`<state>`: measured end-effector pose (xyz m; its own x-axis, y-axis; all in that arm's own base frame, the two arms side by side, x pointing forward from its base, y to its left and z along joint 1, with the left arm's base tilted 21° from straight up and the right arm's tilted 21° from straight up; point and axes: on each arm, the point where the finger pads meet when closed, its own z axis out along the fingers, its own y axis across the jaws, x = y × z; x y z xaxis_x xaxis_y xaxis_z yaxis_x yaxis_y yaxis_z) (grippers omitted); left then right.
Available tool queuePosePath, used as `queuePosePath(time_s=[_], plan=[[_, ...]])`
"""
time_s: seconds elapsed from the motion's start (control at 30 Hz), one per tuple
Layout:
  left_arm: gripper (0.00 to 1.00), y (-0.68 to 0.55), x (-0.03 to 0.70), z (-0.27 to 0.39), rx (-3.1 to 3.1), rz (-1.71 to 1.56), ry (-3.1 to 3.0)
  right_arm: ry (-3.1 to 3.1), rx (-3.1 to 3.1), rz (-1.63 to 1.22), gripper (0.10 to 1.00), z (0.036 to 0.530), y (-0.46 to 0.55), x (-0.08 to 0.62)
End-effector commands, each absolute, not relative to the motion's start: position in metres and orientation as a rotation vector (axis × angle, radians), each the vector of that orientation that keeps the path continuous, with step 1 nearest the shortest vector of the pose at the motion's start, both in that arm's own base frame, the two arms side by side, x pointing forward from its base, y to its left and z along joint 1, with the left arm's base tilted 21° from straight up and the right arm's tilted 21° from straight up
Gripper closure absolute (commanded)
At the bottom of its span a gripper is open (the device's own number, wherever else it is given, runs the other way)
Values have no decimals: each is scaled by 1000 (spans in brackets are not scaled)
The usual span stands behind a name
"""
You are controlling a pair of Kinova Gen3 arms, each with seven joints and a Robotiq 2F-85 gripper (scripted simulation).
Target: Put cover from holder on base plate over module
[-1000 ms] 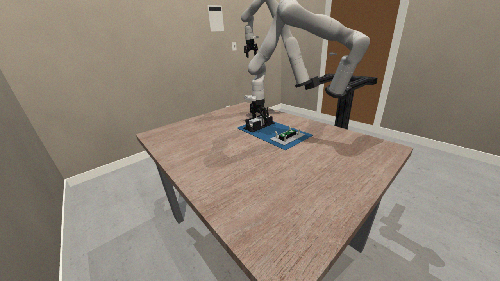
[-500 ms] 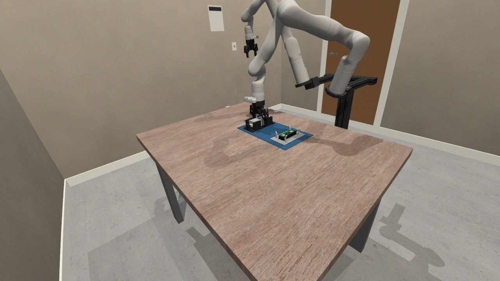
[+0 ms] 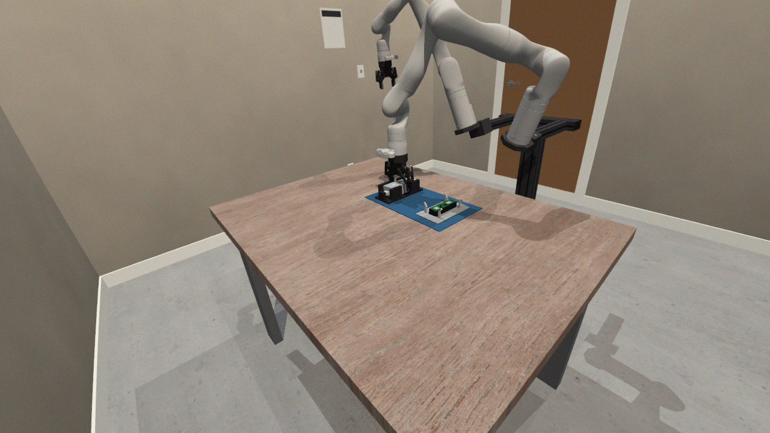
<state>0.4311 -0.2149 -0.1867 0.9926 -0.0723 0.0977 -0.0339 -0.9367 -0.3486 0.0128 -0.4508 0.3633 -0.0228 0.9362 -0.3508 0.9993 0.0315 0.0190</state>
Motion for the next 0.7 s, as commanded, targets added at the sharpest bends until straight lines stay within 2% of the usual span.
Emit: queuePosePath(time_s=[0.0,0.5,0.53,0.67], plan=[[2,-216,432,-186,-2784,-157,77,2043,1987,-341,100,364,-451,13],[2,-216,432,-185,-2784,-157,77,2043,1987,-341,100,364,-451,13],[305,-216,432,-185,-2784,-157,77,2043,1987,-341,100,364,-451,13],[305,-216,432,-185,-2784,-157,77,2043,1987,-341,100,364,-451,13]])
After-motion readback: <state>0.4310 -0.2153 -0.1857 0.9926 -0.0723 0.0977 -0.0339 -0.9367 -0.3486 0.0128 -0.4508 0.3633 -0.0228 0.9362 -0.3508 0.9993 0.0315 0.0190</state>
